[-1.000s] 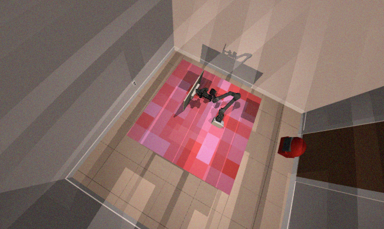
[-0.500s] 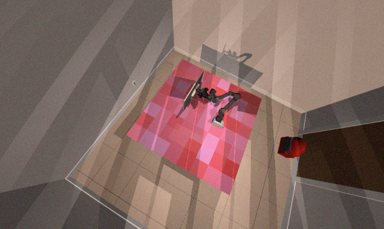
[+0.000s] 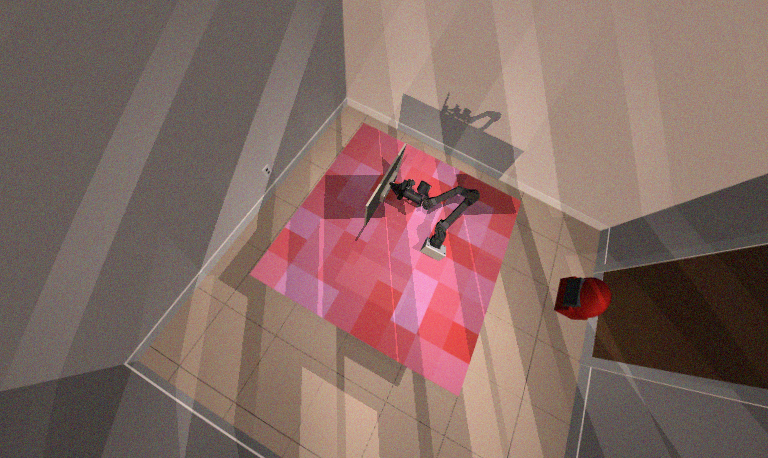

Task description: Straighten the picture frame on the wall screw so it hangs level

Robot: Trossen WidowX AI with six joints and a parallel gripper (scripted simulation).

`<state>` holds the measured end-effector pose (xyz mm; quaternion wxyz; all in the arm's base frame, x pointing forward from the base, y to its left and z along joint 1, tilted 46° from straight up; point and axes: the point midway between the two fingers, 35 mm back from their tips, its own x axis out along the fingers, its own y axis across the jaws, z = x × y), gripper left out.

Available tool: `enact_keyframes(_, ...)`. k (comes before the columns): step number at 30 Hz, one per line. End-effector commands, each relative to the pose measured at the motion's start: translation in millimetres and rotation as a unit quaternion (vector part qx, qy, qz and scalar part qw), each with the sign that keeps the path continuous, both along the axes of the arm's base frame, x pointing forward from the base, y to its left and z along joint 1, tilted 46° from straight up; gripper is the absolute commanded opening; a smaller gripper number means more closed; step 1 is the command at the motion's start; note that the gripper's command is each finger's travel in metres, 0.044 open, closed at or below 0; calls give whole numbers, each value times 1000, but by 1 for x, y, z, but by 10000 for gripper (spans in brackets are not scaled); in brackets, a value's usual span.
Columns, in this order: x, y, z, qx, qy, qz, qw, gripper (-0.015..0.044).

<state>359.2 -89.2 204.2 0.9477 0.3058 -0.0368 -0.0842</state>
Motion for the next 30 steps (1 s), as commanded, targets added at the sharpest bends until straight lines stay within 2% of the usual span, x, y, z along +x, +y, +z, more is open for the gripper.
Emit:
enact_keyframes(1, 0, -1, 0, 1, -1, -1, 1000, 69)
enact_keyframes(4, 0, -1, 0, 1, -1, -1, 1000, 49)
enact_keyframes(6, 0, -1, 0, 1, -1, -1, 1000, 0)
enact_keyframes(30, 1, 4, 3, 1, -1, -1, 1000, 0)
